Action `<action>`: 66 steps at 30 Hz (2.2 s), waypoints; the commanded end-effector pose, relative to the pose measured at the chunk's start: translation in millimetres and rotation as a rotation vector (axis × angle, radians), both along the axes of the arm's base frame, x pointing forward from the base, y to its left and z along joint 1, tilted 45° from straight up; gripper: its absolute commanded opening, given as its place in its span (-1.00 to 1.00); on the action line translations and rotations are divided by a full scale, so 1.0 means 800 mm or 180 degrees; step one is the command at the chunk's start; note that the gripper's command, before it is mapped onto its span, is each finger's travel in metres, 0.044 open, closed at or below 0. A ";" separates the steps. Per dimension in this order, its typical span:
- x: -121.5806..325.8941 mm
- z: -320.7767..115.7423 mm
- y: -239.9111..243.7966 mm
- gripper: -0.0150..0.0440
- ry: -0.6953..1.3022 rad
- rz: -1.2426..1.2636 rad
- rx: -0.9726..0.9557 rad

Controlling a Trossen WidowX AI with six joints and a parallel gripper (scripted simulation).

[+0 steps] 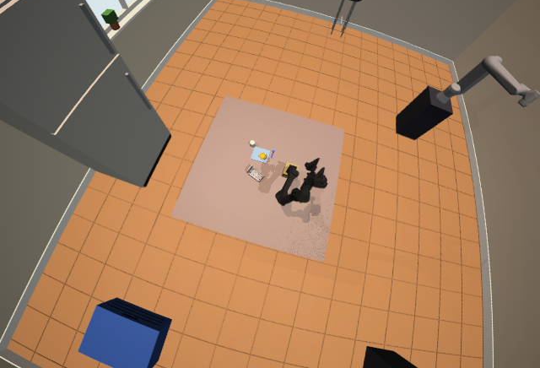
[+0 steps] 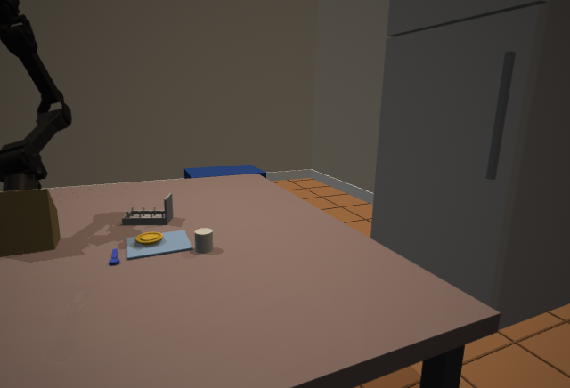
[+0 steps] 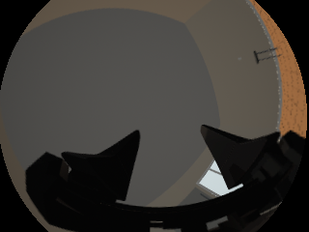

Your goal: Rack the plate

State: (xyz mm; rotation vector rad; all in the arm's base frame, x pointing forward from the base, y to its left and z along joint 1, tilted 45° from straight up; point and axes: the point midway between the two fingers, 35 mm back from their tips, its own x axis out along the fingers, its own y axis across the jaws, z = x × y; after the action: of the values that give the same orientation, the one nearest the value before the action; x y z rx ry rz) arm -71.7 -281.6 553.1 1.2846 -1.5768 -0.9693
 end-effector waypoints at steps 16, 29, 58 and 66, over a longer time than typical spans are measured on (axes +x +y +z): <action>0.075 -0.129 -0.106 0.86 0.1169 0.0898 0.1052; 0.149 -0.215 -0.141 0.86 0.2035 0.1697 0.1480; 0.304 -0.410 -0.121 0.86 0.3673 0.3704 0.1920; 0.337 -0.451 -0.096 0.86 0.3925 0.4246 0.1958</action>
State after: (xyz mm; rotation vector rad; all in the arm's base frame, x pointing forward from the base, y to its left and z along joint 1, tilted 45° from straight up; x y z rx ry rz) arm 187.9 -367.3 205.7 1.2836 0.5089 -0.9838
